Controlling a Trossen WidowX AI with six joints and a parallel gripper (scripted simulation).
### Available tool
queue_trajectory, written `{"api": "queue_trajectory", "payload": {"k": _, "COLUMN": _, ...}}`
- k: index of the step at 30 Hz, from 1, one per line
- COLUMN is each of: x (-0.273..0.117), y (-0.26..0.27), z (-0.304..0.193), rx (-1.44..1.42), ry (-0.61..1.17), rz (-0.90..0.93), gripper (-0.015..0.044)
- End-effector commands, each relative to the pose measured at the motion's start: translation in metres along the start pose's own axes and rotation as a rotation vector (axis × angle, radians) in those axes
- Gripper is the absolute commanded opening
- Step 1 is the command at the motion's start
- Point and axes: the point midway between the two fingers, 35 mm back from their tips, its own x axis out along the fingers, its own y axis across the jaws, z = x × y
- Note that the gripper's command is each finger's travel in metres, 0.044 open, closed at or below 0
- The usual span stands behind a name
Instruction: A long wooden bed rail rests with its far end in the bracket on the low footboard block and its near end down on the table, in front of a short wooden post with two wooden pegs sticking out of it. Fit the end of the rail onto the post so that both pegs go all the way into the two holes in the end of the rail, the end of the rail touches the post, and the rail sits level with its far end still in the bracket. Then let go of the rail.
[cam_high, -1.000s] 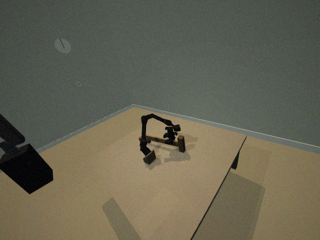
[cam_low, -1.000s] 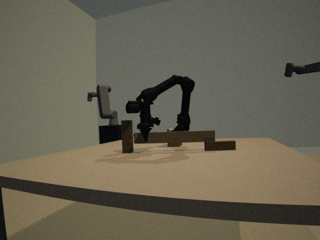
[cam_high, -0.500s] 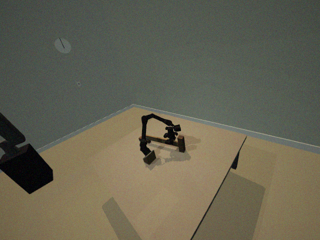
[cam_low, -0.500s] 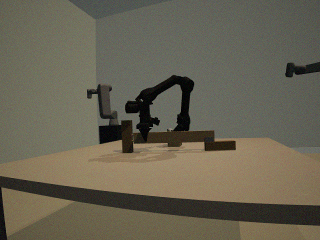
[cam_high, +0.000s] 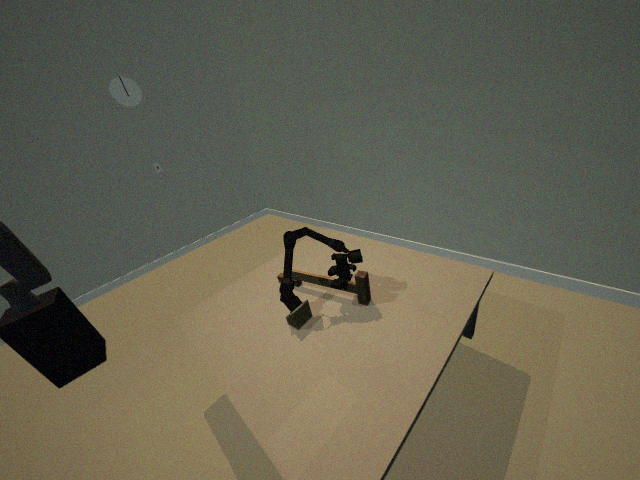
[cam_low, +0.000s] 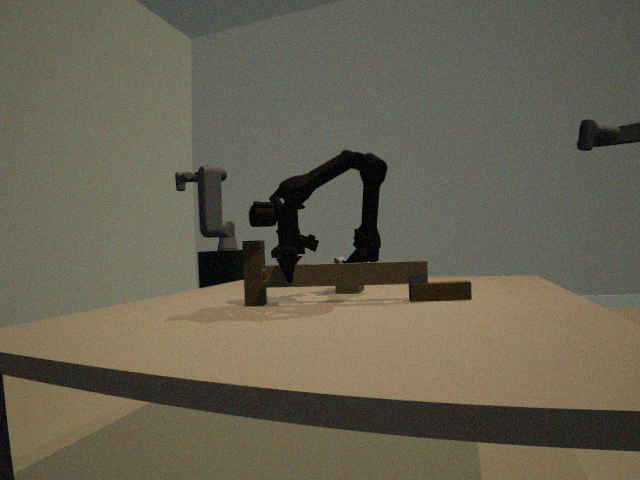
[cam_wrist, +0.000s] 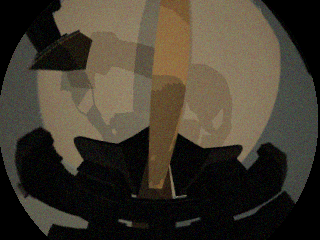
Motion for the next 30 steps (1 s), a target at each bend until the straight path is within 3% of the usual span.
{"api": "queue_trajectory", "payload": {"k": 1, "x": -0.0027, "y": -0.0013, "z": -0.0033, "rx": -0.004, "ry": 0.008, "rz": -0.007, "gripper": 0.0}}
{"api": "queue_trajectory", "payload": {"k": 30, "x": -0.003, "y": -0.0013, "z": -0.01, "rx": -0.004, "ry": 0.009, "rz": -0.007, "gripper": 0.0}}
